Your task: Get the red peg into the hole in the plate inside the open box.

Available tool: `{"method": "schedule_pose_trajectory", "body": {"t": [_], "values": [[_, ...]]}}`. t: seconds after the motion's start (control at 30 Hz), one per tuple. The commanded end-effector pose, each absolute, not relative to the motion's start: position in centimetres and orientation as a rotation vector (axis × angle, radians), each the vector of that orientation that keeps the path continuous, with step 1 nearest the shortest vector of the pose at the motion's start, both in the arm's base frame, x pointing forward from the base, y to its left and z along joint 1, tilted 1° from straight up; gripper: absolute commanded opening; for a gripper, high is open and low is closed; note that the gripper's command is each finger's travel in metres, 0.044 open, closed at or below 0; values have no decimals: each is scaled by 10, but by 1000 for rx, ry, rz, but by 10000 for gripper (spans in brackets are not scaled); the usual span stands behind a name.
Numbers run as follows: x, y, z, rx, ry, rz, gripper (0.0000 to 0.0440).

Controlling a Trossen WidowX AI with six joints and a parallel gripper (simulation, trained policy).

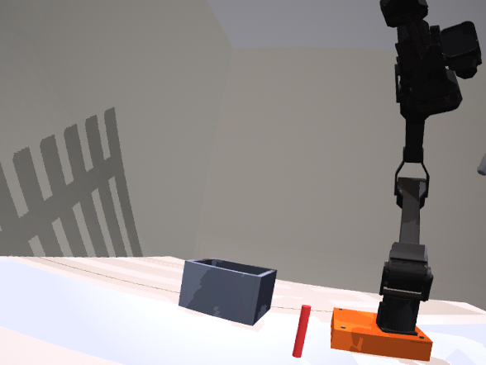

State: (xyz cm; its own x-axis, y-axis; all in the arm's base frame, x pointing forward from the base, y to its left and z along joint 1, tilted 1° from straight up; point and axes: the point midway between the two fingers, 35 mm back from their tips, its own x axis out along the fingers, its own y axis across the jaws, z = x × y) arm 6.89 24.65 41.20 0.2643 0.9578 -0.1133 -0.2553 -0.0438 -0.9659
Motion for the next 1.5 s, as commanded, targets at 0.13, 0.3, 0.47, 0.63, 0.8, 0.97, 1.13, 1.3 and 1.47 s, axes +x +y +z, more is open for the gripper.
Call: {"method": "schedule_pose_trajectory", "body": {"t": [0.13,0.3,0.47,0.63,0.8,0.97,1.13,1.3,1.47], "values": [[96,244,373,-1112,-467,1190,440],[110,239,352,-1041,-289,1179,440],[123,233,332,-961,-119,1154,440],[134,226,314,-875,44,1113,440],[144,217,295,-783,198,1060,440],[152,208,278,-687,344,995,440],[159,199,261,-587,480,919,440],[165,189,245,-485,607,833,440],[170,178,230,-380,725,737,440]]}}
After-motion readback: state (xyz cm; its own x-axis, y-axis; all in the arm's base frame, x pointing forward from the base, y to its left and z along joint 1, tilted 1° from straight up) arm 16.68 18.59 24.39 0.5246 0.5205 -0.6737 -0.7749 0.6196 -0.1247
